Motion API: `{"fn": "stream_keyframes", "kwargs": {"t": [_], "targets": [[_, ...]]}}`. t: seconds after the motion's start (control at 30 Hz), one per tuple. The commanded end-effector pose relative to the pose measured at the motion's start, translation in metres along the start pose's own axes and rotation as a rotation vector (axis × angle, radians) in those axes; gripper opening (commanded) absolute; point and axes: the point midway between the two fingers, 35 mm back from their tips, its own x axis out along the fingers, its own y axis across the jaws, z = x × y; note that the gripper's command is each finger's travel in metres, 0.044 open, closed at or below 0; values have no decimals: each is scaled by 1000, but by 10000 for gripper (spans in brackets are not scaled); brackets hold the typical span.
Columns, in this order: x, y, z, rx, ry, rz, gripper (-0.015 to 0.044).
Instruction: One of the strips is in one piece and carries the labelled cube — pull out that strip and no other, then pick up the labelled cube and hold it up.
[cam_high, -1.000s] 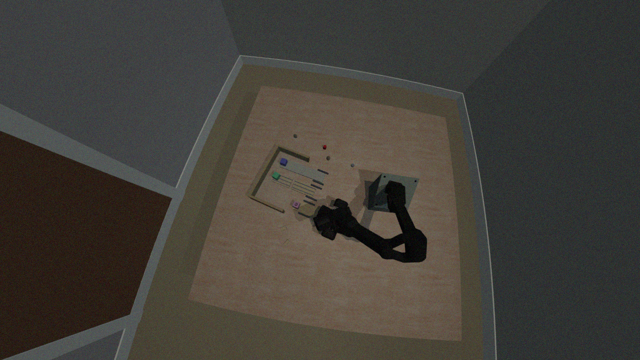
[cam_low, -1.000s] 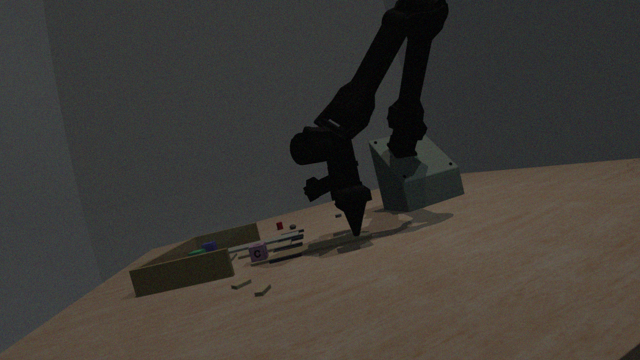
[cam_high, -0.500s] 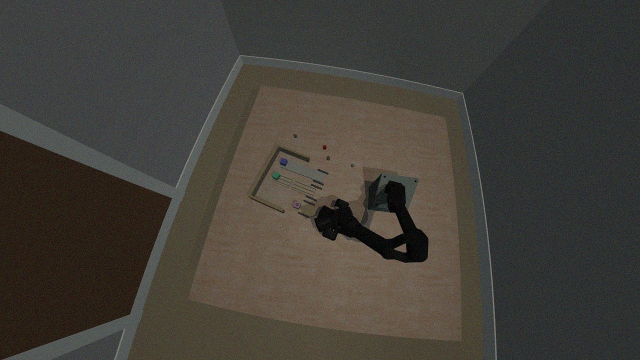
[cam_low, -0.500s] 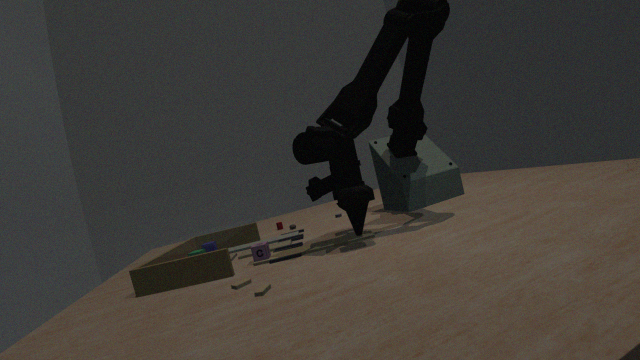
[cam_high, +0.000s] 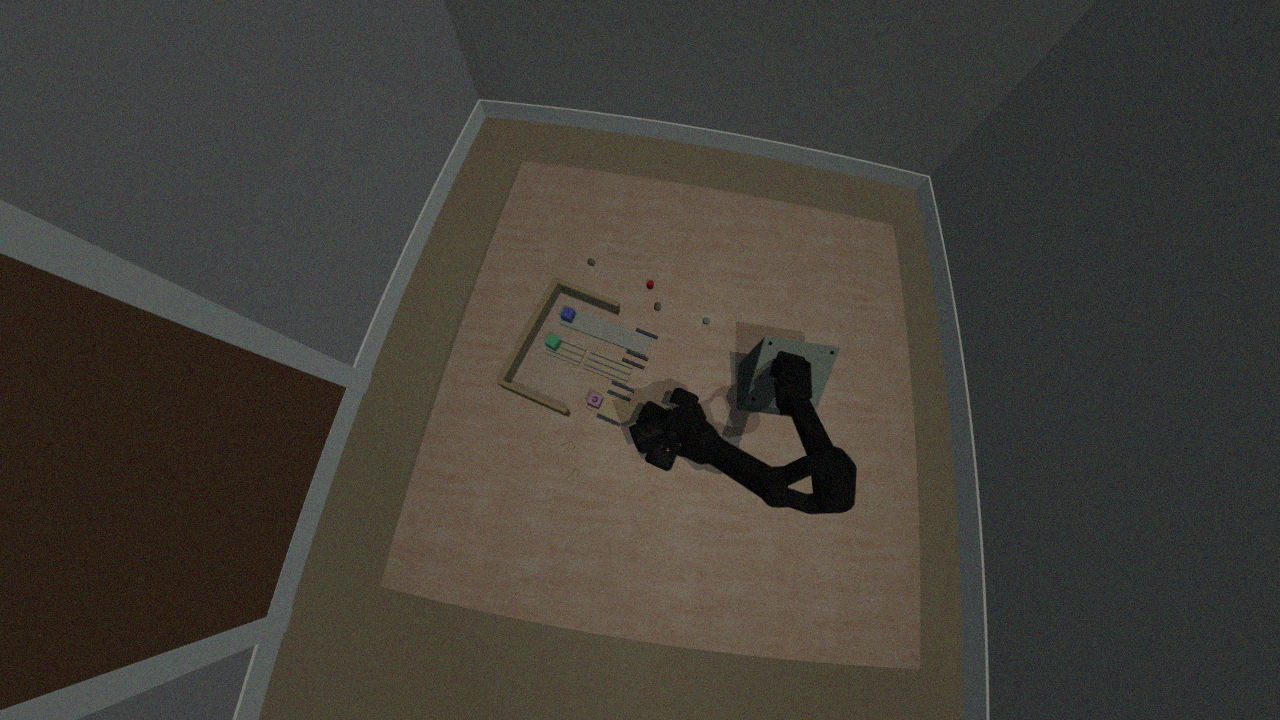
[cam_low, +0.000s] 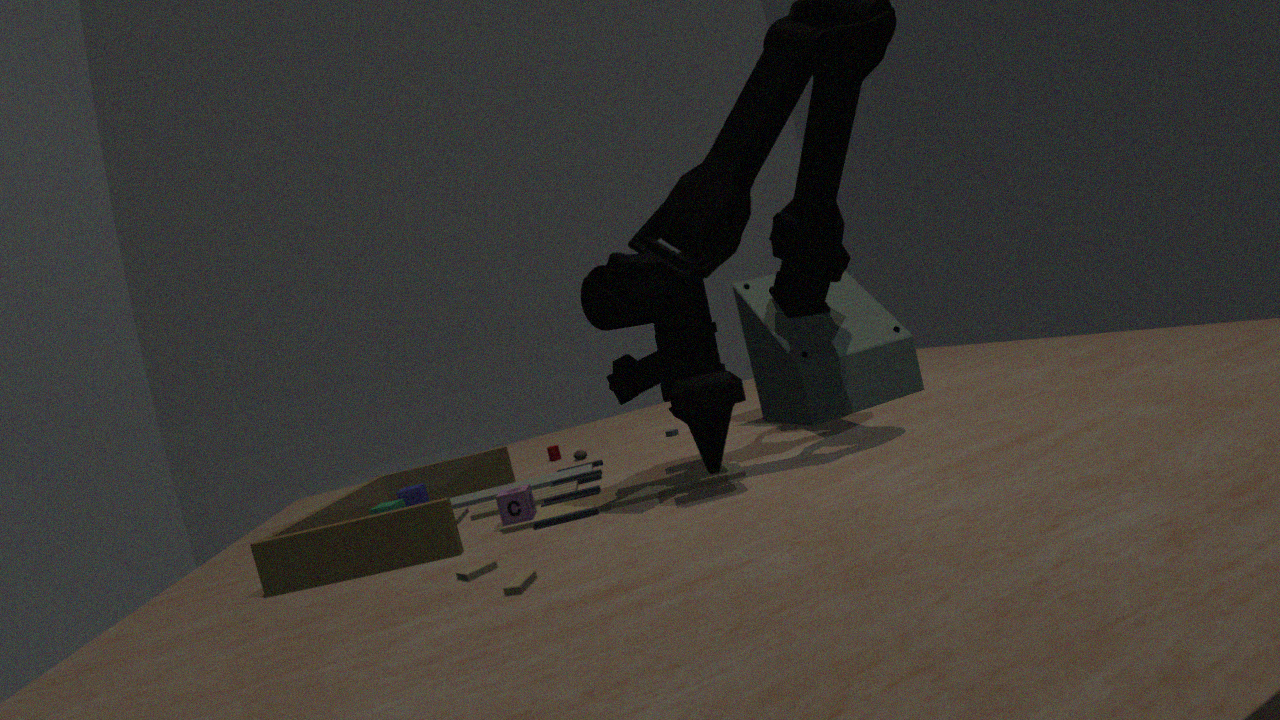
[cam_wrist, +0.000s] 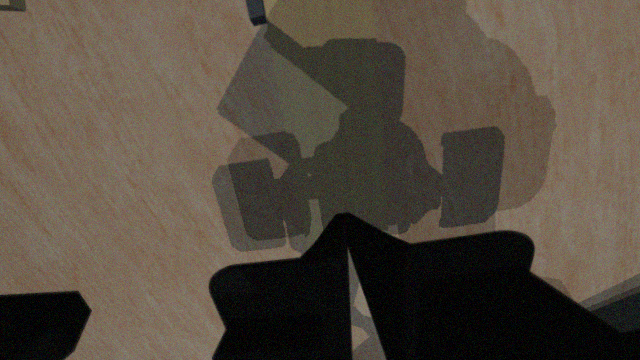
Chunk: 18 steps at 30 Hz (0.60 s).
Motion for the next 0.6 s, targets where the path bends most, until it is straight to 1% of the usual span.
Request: {"fn": "stream_keyframes", "kwargs": {"t": [0.0,0.17,0.2,0.33,0.57], "targets": [[4,-3,-8,4,25,-9,0],[4,-3,-8,4,25,-9,0],[-2,0,0,0,1,-1,0],[-39,1,2,3,22,-11,0],[-41,-4,2,3,24,-11,0]]}}
